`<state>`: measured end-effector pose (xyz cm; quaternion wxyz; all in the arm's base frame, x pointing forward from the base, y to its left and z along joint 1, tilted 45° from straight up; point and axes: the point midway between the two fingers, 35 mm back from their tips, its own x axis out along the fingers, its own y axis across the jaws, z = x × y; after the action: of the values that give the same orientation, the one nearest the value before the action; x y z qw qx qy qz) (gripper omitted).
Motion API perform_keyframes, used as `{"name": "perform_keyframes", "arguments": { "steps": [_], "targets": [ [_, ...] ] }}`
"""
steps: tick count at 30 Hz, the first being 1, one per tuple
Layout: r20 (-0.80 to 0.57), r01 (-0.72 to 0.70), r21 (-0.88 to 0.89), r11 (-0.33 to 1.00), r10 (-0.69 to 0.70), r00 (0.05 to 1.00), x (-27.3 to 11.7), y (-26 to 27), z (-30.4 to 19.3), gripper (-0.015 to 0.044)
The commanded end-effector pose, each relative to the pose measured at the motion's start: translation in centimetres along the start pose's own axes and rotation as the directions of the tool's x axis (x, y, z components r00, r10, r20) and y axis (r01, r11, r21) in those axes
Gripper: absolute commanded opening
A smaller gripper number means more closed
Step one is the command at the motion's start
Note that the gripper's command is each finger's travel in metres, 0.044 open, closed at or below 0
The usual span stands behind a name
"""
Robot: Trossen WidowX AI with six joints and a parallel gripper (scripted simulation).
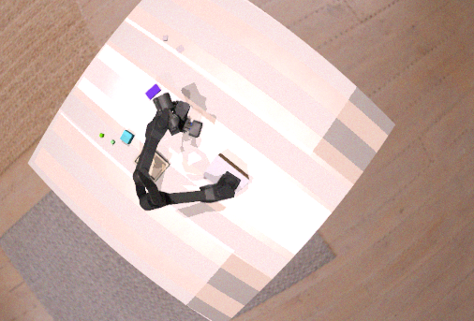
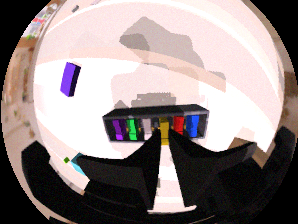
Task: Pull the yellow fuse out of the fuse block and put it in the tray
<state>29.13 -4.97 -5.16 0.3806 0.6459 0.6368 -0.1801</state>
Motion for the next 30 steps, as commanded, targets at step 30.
{"name": "perform_keyframes", "arguments": {
  "steps": [30],
  "targets": [
    [0.002,0.0,-0.004,1.0,0.0,1.0,-1.7,0.0,0.0,0.0]
  ]
}}
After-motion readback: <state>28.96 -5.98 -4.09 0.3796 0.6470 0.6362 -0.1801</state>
